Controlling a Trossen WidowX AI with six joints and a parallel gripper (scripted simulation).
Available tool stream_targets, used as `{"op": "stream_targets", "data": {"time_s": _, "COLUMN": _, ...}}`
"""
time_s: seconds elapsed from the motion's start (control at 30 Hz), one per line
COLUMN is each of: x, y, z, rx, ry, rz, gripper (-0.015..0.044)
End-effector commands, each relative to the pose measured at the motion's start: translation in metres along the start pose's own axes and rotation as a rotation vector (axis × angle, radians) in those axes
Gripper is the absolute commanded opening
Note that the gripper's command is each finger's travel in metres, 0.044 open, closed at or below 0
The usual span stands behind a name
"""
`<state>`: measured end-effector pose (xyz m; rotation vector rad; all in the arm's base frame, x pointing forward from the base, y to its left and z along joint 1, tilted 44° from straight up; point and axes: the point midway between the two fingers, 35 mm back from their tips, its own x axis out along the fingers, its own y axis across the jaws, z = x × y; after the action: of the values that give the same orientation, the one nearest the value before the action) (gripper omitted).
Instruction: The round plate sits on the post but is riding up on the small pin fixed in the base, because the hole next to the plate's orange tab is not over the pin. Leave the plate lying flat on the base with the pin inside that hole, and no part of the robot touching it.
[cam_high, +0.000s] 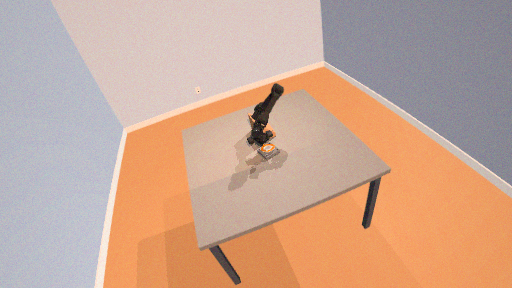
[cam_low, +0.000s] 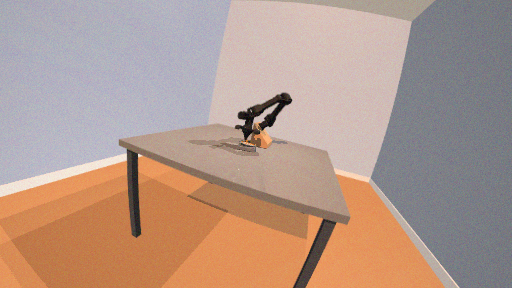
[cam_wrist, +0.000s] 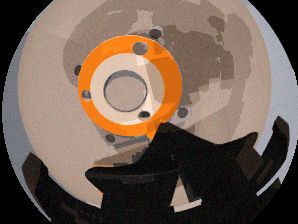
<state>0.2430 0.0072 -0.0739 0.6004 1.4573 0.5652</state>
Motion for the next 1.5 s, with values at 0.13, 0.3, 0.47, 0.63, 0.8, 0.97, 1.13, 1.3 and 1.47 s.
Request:
{"op": "stream_targets", "data": {"time_s": 0.13, "x": 0.003, "y": 0.005, "z": -0.007, "rx": 0.016, "ry": 0.018, "rz": 0.017, "gripper": 0.0}}
{"op": "stream_targets", "data": {"time_s": 0.3, "x": 0.003, "y": 0.006, "z": -0.008, "rx": 0.016, "ry": 0.018, "rz": 0.017, "gripper": 0.0}}
{"op": "stream_targets", "data": {"time_s": 0.47, "x": 0.003, "y": 0.007, "z": -0.008, "rx": 0.016, "ry": 0.018, "rz": 0.017, "gripper": 0.0}}
{"op": "stream_targets", "data": {"time_s": 0.63, "x": 0.003, "y": 0.009, "z": -0.009, "rx": 0.016, "ry": 0.018, "rz": 0.017, "gripper": 0.0}}
{"op": "stream_targets", "data": {"time_s": 0.8, "x": 0.0, "y": 0.01, "z": -0.008, "rx": 0.016, "ry": 0.018, "rz": 0.016, "gripper": 0.0}}
{"op": "stream_targets", "data": {"time_s": 0.97, "x": -0.022, "y": 0.008, "z": -0.007, "rx": 0.016, "ry": 0.018, "rz": 0.014, "gripper": 0.0}}
{"op": "stream_targets", "data": {"time_s": 1.13, "x": -0.044, "y": 0.008, "z": -0.009, "rx": 0.016, "ry": 0.019, "rz": 0.015, "gripper": 0.0}}
{"op": "stream_targets", "data": {"time_s": 1.3, "x": -0.035, "y": 0.008, "z": -0.008, "rx": 0.023, "ry": 0.017, "rz": 0.02, "gripper": 0.0}}
{"op": "stream_targets", "data": {"time_s": 1.47, "x": -0.035, "y": 0.008, "z": -0.008, "rx": 0.023, "ry": 0.017, "rz": 0.02, "gripper": 0.0}}
